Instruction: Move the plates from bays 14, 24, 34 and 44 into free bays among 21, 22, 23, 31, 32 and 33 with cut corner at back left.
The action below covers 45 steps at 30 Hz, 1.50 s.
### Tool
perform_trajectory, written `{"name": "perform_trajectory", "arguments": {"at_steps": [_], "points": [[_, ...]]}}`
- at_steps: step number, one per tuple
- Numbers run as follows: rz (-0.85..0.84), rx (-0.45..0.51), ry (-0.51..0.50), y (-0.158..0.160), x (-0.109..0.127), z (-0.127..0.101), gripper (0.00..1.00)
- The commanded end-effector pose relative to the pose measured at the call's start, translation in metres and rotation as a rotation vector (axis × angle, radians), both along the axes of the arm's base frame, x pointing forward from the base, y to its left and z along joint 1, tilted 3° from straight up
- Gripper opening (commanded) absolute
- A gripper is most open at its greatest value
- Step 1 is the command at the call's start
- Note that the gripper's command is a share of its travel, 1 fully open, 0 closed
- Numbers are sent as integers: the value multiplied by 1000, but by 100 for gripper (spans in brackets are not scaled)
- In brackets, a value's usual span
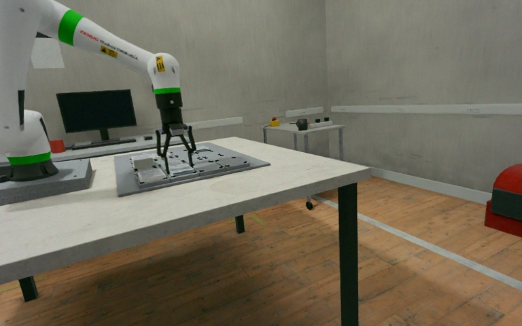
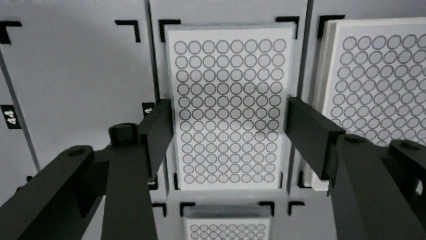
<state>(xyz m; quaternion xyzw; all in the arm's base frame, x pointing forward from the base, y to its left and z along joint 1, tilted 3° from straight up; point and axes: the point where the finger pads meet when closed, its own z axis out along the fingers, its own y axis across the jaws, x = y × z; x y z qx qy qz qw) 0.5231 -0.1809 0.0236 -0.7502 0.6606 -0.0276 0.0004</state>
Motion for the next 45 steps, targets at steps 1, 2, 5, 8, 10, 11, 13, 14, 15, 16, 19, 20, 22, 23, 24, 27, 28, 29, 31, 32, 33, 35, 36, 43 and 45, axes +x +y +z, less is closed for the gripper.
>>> {"name": "perform_trajectory", "arguments": {"at_steps": [1, 2, 5, 8, 10, 11, 13, 14, 15, 16, 19, 20, 22, 23, 24, 27, 28, 29, 31, 32, 33, 35, 36, 43, 45], "points": [[0, -1, -1, 0, 1, 1, 60], [0, -1, -1, 0, 1, 1, 60], [0, -1, -2, 0, 1, 1, 60], [0, -1, -2, 0, 1, 1, 60], [0, -1, -2, 0, 1, 1, 60], [0, -1, -2, 0, 1, 1, 60], [0, -1, -2, 0, 1, 1, 60], [0, -1, -1, 0, 1, 1, 60], [0, -1, -1, 0, 1, 1, 60], [0, -1, -1, 0, 1, 1, 60], [0, -1, -1, 0, 1, 1, 59], [0, -1, -1, 0, 1, 1, 59], [0, -1, -1, 0, 1, 1, 59], [0, -1, -1, 0, 1, 1, 59], [0, -1, -1, 0, 1, 1, 59], [0, -1, -1, 0, 1, 1, 59], [0, -1, -1, 0, 1, 1, 59], [0, -1, -1, 0, 1, 1, 59], [0, -1, -1, 0, 1, 1, 59], [0, -1, -1, 0, 1, 1, 59], [0, -1, -1, 0, 1, 1, 59], [0, -1, -1, 0, 1, 1, 59], [0, -1, -1, 0, 1, 1, 58], [0, -1, -1, 0, 1, 1, 58], [0, -1, -1, 0, 1, 1, 58]]}}
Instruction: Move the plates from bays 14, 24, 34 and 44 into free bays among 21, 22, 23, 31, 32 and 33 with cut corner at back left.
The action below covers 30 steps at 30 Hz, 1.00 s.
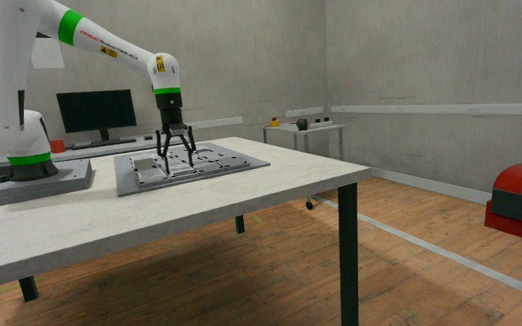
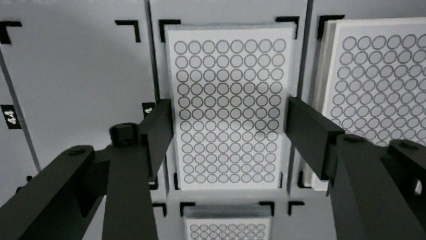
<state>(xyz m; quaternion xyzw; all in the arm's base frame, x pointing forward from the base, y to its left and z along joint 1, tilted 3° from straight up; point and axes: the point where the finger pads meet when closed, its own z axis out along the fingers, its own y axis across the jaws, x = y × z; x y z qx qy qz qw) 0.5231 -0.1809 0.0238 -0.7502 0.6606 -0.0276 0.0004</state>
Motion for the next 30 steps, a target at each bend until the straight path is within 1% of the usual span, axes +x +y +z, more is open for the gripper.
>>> {"name": "perform_trajectory", "arguments": {"at_steps": [1, 8, 9, 30], "points": [[0, -1, -1, 0, 1, 1, 58], [0, -1, -1, 0, 1, 1, 57], [0, -1, -1, 0, 1, 1, 10], [0, -1, -2, 0, 1, 2, 10]]}}
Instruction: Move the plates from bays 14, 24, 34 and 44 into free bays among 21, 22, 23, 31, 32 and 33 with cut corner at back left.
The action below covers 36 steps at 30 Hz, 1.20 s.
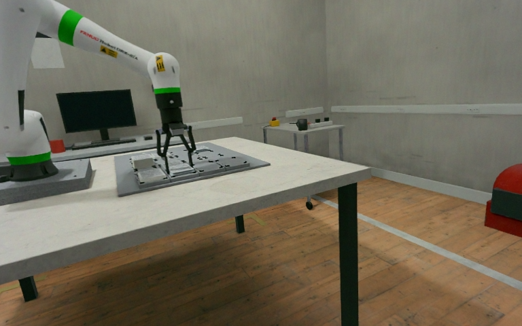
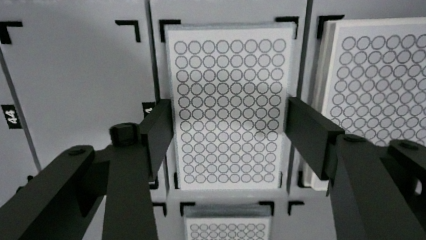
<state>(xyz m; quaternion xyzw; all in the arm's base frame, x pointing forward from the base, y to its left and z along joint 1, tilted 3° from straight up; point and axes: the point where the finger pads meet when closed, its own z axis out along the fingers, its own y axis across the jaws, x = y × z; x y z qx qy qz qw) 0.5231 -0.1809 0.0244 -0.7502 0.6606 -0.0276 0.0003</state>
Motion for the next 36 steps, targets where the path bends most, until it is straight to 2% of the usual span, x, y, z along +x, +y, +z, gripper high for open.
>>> {"name": "perform_trajectory", "arguments": {"at_steps": [1, 36], "points": [[0, -1, -2, 0, 1, 1, 10], [0, -1, -2, 0, 0, 10, 10]]}}
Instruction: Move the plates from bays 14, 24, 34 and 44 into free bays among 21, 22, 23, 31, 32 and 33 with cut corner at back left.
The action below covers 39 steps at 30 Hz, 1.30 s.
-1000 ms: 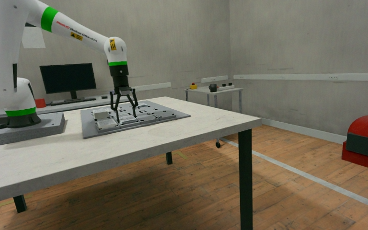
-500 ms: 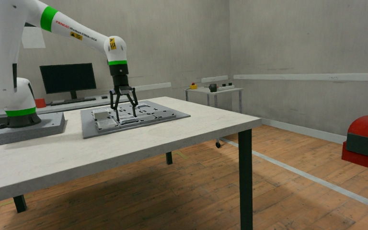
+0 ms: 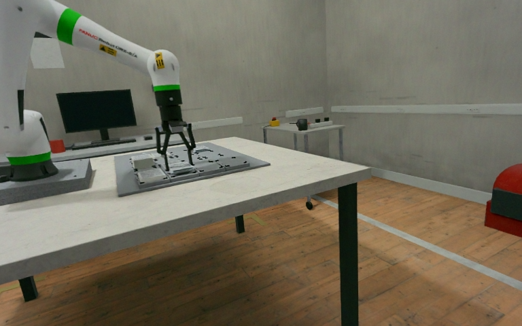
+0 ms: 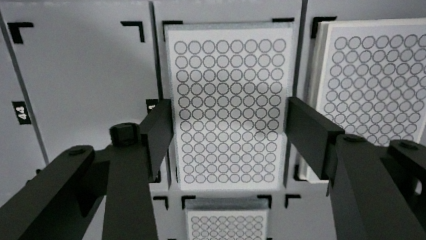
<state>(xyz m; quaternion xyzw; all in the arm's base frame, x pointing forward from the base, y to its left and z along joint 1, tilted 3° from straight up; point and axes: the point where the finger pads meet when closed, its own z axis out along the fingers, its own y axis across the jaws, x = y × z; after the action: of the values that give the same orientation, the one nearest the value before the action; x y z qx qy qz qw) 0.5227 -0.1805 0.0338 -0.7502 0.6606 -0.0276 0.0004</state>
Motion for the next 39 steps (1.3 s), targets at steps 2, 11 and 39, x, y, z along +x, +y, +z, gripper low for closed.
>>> {"name": "perform_trajectory", "arguments": {"at_steps": [2, 11, 39], "points": [[0, -1, -2, 0, 0, 3, 10], [0, -1, -2, 0, 0, 15, 10], [0, -1, -2, 1, -1, 45, 10]]}}
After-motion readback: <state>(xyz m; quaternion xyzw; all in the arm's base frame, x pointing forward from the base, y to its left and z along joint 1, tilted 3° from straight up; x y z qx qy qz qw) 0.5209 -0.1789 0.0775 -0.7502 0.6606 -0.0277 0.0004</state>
